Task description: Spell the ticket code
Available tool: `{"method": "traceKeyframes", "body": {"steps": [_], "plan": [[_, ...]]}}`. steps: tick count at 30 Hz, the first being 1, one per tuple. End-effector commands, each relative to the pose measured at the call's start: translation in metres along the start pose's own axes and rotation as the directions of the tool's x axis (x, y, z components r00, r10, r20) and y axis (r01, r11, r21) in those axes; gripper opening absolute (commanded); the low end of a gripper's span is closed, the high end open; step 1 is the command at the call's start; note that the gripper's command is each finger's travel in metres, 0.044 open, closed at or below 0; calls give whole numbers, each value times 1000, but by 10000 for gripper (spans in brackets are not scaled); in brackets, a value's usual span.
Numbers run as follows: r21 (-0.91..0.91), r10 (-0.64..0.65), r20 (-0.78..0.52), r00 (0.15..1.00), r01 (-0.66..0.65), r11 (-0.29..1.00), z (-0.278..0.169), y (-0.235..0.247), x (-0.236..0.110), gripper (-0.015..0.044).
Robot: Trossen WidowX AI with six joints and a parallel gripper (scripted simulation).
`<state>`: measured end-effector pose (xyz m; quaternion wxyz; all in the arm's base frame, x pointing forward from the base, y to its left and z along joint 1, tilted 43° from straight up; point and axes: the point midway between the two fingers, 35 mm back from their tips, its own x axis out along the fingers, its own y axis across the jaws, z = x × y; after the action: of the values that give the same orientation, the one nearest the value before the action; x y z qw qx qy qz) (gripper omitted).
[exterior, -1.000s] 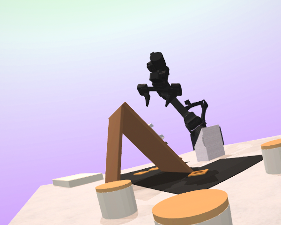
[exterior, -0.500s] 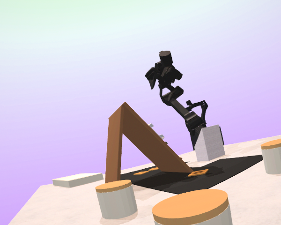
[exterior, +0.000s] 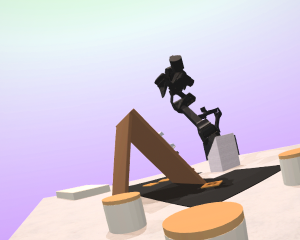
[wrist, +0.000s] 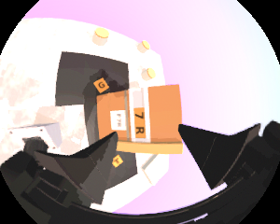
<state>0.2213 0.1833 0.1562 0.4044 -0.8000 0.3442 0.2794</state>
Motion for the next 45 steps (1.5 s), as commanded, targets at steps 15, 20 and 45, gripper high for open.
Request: {"method": "traceKeyframes", "body": {"steps": [15,20,45], "plan": [[891,322,-169,931,284,-354,-174,47,96,340],[608,410,-188,892,434,-665,-209,75,108,340],[-841,641,-197,742,209,-500,-292,184,120,340]]}}
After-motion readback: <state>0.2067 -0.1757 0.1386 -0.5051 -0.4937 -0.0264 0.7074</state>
